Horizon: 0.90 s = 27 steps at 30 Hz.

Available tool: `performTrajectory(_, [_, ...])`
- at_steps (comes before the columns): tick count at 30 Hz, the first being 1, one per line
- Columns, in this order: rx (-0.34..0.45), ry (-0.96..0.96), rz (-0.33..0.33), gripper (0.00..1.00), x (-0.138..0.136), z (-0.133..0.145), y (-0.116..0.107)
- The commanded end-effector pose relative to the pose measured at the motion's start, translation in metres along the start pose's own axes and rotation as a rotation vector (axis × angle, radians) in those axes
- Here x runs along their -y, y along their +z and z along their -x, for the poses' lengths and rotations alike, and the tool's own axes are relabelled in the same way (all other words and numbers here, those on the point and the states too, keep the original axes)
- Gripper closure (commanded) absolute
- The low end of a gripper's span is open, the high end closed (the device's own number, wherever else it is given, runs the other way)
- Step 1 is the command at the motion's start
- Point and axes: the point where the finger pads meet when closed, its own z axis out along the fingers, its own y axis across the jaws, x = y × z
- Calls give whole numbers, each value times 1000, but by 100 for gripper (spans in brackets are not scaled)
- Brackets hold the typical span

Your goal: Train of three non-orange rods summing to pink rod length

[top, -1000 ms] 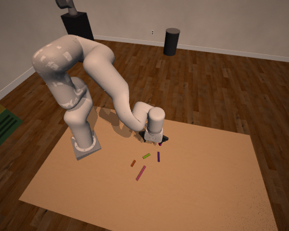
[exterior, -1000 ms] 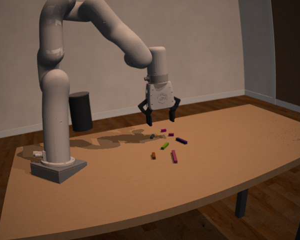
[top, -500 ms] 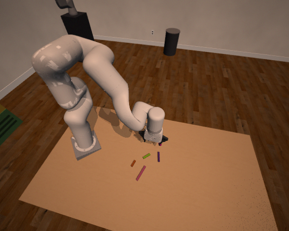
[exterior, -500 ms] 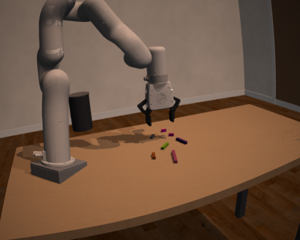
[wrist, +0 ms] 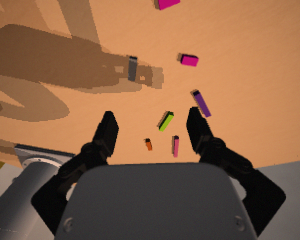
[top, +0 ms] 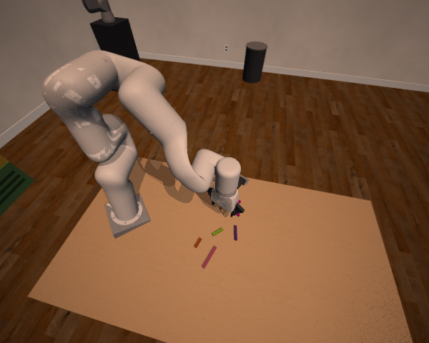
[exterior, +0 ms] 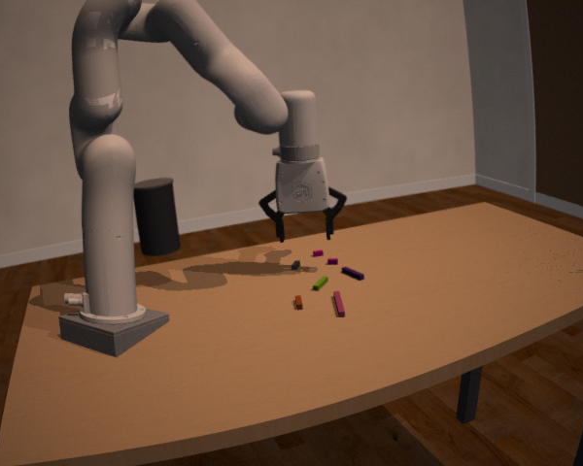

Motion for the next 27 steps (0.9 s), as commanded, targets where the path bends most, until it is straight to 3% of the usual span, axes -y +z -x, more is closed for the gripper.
performTrajectory(1, [13,166,12,0,5,-2,-1])
performTrajectory(27, [8,898,16,0,32,-4,-1])
